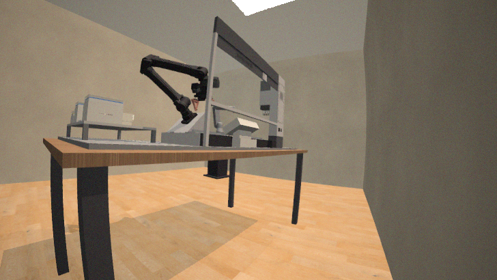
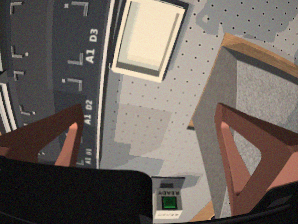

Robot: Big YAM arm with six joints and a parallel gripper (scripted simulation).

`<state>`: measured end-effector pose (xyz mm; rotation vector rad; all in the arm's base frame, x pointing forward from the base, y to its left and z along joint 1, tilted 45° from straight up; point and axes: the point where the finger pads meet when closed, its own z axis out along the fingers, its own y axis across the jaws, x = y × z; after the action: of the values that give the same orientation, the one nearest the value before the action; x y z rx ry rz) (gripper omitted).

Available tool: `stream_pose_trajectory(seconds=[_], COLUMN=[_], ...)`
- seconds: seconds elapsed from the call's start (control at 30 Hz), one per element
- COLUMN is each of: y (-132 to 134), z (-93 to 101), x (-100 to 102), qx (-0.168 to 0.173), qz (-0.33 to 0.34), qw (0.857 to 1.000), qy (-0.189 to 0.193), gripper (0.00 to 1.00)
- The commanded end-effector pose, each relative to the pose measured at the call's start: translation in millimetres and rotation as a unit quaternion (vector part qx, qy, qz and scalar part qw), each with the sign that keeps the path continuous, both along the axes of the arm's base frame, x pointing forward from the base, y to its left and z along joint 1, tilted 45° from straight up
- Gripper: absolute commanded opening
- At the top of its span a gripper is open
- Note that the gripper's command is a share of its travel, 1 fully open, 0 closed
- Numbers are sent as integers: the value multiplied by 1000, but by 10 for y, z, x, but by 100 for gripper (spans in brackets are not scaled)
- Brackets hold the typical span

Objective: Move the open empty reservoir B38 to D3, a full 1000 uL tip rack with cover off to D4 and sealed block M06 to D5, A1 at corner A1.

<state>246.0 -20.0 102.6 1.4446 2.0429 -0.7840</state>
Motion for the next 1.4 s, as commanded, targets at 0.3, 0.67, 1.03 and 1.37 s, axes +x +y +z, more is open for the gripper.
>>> stream_pose_trajectory(seconds=[0.3, 0.67, 1.03, 1.37], y=[52, 103, 103, 103], z=[60, 106, 120, 120], x=[17, 243, 244, 244], qx=[14, 22, 24, 24], qz=[-86, -94, -93, -93], qw=[991, 988, 988, 988], qy=[-99, -119, -121, -121], gripper=[100, 100, 100, 100])
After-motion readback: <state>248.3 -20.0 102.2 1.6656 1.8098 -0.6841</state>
